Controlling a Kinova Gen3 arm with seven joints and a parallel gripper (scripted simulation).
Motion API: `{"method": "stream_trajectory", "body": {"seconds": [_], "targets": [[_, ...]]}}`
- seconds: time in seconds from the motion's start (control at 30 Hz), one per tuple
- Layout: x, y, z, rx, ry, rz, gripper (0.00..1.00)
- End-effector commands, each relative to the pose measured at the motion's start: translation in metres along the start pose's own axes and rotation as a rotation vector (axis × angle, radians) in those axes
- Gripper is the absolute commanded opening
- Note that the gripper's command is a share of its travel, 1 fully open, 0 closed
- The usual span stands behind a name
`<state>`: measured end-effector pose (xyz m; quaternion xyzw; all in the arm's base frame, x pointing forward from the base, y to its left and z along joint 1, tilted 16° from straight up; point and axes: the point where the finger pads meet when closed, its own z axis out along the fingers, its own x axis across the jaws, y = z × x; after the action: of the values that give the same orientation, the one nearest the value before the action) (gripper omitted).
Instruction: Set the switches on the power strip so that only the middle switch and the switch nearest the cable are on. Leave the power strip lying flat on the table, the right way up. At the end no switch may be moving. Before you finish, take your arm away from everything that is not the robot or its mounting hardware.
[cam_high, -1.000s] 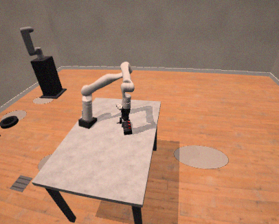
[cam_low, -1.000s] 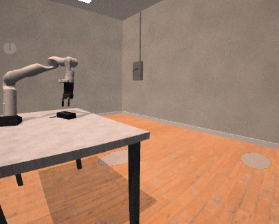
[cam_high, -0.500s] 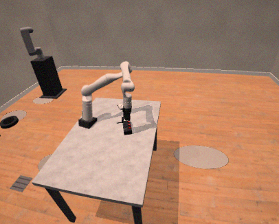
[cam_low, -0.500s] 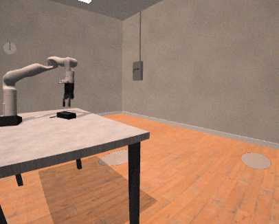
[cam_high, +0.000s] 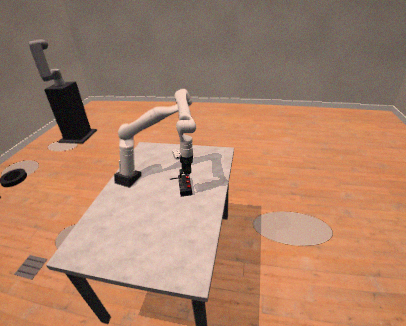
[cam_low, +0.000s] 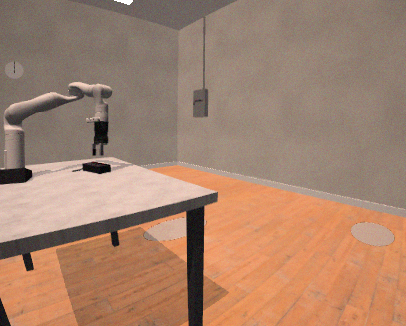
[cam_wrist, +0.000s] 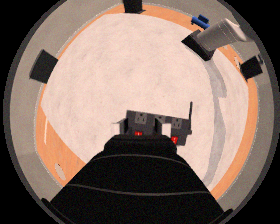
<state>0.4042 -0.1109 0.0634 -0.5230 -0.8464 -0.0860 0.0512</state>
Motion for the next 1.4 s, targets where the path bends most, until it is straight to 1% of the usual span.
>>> {"method": "stream_trajectory", "body": {"seconds": [0.0,0.1,0.13,0.33,0.37,0.47,0.5,0.6,0.63,0.73,0.77,0.9,0.93,1.37], "targets": [[0.003,0.005,0.000,-0.012,0.002,0.011,1.00],[0.003,0.005,0.000,-0.012,0.002,0.011,1.00],[0.006,0.011,0.000,-0.027,0.005,0.028,1.00],[0.006,0.011,0.000,-0.027,0.005,0.028,1.00],[0.009,0.016,0.001,-0.040,0.008,0.045,1.00],[0.009,0.016,0.001,-0.040,0.008,0.045,1.00],[0.012,0.020,0.001,-0.052,0.011,0.060,1.00],[0.012,0.020,0.001,-0.052,0.011,0.060,1.00],[0.014,0.025,0.002,-0.063,0.014,0.074,1.00],[0.014,0.025,0.002,-0.063,0.014,0.074,1.00],[0.016,0.029,0.002,-0.074,0.017,0.087,1.00],[0.016,0.029,0.002,-0.074,0.017,0.087,1.00],[0.019,0.033,0.002,-0.083,0.020,0.098,1.00],[0.024,0.042,0.002,-0.107,0.027,0.127,1.00]]}}
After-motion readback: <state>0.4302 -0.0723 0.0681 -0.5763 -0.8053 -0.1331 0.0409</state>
